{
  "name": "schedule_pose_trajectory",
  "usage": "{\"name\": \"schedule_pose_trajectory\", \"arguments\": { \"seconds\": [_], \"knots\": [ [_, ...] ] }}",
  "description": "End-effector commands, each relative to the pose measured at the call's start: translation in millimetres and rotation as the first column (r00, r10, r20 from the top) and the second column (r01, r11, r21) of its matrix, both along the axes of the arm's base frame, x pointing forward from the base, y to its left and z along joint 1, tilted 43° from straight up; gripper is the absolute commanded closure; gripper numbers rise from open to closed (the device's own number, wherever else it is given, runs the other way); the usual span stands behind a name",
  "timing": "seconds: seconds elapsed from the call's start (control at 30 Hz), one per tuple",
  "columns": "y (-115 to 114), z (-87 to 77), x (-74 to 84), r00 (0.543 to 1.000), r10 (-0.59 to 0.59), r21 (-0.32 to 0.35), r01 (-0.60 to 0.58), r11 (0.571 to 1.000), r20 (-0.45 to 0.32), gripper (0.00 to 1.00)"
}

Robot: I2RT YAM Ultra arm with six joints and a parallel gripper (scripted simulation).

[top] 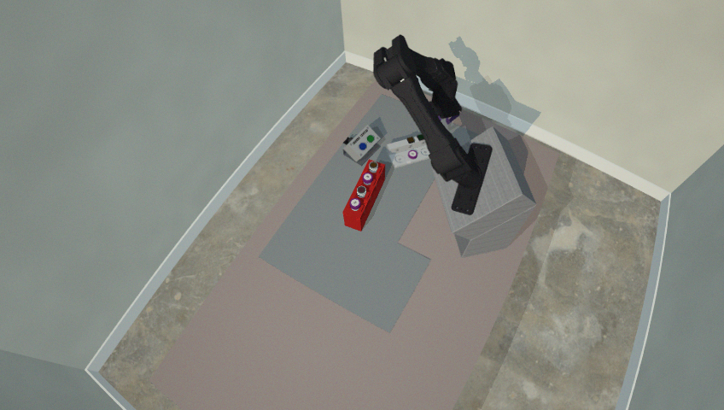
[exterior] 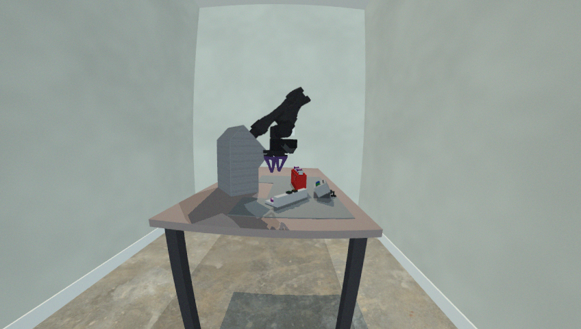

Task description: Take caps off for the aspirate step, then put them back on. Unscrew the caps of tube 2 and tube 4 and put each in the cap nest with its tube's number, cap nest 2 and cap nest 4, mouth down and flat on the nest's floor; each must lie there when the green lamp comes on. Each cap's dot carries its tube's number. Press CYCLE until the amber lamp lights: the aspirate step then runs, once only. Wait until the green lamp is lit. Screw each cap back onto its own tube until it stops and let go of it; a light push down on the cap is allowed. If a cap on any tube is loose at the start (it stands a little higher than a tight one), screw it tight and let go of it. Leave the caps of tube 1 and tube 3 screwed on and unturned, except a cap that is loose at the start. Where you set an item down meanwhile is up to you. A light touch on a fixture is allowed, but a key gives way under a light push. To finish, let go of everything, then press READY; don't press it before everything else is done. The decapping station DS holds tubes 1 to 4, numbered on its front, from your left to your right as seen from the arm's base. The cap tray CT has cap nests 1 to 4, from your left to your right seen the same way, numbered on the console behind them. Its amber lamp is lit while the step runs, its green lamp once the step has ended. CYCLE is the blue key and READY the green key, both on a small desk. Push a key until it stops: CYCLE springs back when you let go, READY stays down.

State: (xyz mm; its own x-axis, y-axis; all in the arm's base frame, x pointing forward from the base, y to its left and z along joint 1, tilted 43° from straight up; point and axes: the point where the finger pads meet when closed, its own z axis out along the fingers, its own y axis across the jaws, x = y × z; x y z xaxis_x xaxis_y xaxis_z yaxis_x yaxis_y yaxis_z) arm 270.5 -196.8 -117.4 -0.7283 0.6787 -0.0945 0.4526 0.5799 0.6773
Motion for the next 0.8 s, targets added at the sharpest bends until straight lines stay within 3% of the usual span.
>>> {"name": "schedule_pose_trajectory", "arguments": {
  "seconds": [0.0, 0.33, 0.37, 0.5, 0.53, 0.57, 0.67, 0.77],
  "knots": [
    [-7, 2.4, -1.1, 1.000, -0.013, -0.010, 0.013, 1.000, 0.006, 0.53],
    [-7, 2.4, -1.1, 1.000, -0.013, -0.010, 0.013, 1.000, 0.006, 0.53],
    [-2, 6.8, 4.6, 0.998, 0.049, -0.054, -0.047, 0.997, 0.041, 1.00],
    [15, 24.6, 27.4, 0.943, 0.296, -0.239, -0.256, 0.937, 0.149, 1.00],
    [15, 24.6, 27.4, 0.940, 0.305, -0.247, -0.262, 0.933, 0.153, 1.00],
    [19, 29.0, 33.1, 0.915, 0.365, -0.295, -0.306, 0.905, 0.171, 1.00],
    [32, 42.4, 50.2, 0.915, 0.365, -0.295, -0.306, 0.905, 0.172, 1.00],
    [36, 46.9, 55.9, 0.915, 0.365, -0.294, -0.306, 0.905, 0.172, 1.00]
  ]
}}
